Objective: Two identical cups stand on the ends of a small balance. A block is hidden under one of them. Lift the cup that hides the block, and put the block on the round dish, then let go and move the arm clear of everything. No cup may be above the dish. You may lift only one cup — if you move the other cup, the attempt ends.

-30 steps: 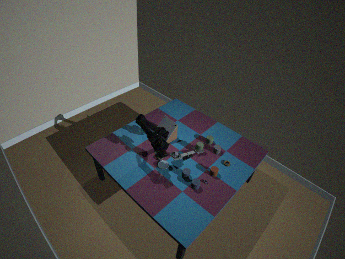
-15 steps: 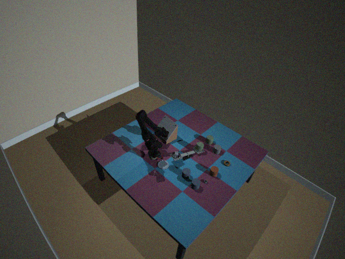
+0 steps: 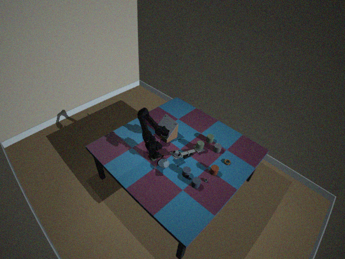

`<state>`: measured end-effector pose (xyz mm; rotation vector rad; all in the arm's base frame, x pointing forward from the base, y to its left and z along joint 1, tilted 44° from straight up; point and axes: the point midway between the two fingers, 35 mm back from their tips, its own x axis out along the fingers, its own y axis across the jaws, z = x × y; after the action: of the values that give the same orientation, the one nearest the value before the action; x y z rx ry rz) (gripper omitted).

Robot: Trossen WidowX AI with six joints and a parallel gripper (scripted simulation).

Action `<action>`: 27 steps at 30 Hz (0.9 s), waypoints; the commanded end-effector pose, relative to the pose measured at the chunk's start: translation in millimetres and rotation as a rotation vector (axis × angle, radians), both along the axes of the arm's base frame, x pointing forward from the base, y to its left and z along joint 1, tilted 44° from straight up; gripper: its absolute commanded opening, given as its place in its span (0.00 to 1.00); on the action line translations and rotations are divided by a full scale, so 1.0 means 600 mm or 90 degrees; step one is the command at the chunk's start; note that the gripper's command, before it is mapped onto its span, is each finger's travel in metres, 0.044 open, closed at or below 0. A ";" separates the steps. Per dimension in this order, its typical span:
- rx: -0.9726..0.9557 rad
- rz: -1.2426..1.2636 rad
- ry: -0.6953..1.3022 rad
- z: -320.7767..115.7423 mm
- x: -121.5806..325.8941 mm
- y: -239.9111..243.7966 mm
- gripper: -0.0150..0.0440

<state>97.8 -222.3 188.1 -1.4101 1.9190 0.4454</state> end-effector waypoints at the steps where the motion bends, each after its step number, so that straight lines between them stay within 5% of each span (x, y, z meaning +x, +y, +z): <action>1: -0.001 0.006 0.000 -0.005 0.000 -0.005 0.25; 15: -0.001 0.006 0.000 -0.029 -0.005 -0.029 0.25; 27: -0.003 0.002 -0.001 -0.020 -0.004 -0.023 0.79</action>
<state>95.3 -236.1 176.2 -1.4209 1.9183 0.4429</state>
